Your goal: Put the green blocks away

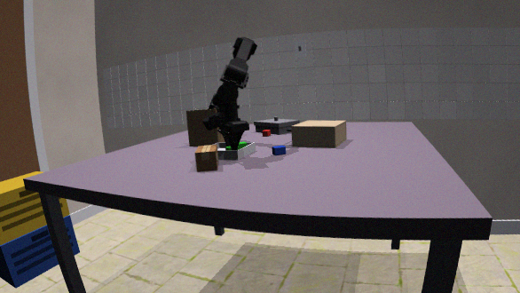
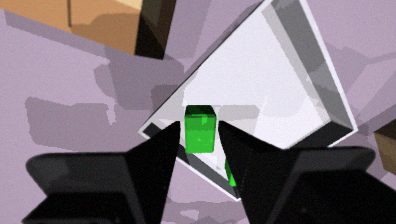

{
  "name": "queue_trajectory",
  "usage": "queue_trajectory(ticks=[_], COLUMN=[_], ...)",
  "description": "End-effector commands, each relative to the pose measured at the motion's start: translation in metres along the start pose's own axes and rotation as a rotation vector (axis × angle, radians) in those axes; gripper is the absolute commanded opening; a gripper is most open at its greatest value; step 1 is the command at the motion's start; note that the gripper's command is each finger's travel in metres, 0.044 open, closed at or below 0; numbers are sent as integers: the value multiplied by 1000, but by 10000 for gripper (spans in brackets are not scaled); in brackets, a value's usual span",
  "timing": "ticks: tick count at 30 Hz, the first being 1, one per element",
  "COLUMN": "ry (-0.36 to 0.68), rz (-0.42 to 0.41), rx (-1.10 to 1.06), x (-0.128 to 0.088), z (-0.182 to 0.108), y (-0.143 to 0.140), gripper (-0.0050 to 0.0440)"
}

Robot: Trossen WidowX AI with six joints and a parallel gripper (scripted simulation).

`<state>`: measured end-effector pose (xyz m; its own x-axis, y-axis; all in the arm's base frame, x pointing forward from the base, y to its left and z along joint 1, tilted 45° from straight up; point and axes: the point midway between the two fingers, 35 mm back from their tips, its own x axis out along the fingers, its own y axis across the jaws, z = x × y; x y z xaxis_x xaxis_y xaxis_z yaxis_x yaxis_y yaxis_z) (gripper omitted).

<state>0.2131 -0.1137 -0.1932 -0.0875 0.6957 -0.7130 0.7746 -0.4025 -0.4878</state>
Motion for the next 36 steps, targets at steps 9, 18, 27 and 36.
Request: queue_trajectory(ticks=[9,18,27,36], ry=[2,2,2,-23], rz=[-10,-10,-10,45], rx=[5,5,5,-391], x=[-37,-84,-117,-119], z=[0,0,0,-41], y=[-2,-1,-1,0], gripper=[186,186,186,148])
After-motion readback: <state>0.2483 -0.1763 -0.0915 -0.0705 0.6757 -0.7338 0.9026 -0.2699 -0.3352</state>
